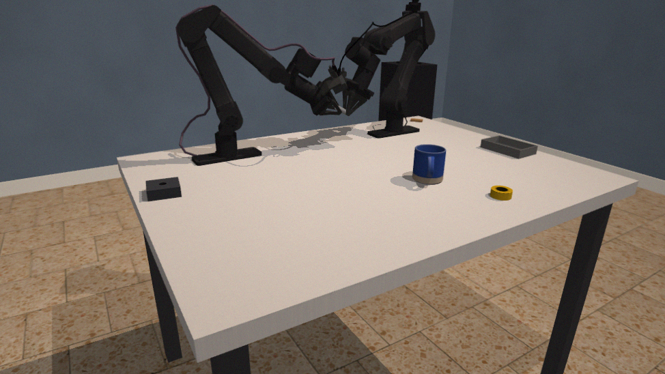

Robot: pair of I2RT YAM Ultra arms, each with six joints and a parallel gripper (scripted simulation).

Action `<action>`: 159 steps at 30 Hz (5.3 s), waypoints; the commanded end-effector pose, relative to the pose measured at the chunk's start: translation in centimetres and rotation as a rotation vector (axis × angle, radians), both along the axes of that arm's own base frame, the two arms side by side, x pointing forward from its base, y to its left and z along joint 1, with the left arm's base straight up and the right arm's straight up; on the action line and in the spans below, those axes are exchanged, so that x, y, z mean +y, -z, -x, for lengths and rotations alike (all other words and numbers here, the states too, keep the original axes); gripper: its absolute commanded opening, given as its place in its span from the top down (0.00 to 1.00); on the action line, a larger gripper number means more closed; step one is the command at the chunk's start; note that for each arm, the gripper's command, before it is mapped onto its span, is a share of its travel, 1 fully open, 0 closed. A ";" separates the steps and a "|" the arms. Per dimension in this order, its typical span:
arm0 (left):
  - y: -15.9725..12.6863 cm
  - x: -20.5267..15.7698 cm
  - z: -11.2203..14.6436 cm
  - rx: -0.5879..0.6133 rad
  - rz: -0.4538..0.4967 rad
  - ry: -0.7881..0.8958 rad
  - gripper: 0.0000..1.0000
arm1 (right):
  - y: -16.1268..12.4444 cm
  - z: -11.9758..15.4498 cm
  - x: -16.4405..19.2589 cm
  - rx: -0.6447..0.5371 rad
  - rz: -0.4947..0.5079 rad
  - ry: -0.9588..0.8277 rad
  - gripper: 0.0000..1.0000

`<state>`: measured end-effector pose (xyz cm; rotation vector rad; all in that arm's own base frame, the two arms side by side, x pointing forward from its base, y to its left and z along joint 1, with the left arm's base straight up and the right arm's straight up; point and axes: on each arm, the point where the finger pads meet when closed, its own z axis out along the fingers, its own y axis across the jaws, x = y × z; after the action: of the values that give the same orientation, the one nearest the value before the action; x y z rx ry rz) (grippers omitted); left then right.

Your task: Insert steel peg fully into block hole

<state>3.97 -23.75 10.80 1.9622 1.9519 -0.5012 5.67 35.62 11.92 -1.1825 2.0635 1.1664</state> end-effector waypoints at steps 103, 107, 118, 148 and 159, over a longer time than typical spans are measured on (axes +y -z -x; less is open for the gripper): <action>-4.8 9.1 -0.5 -0.019 0.045 -0.003 0.57 | -0.8 -0.2 0.3 -0.006 -0.022 0.002 1.00; -4.8 9.1 -0.5 -0.019 0.045 -0.003 0.57 | -0.8 -0.2 0.3 -0.006 -0.022 0.002 1.00; -4.8 9.1 -0.5 -0.019 0.045 -0.003 0.57 | -0.8 -0.2 0.3 -0.006 -0.022 0.002 1.00; -18.1 10.3 -25.0 -0.461 0.486 -0.915 0.00 | -0.8 -0.2 0.3 -0.006 -0.022 0.002 1.00; -28.0 21.0 -33.6 -0.775 0.771 -1.339 0.00 | -0.8 -0.2 0.3 -0.006 -0.022 0.002 1.00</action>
<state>32.70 -5.46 31.77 0.3172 1.8916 -0.0777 5.71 35.59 11.88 -1.1816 2.0653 1.1649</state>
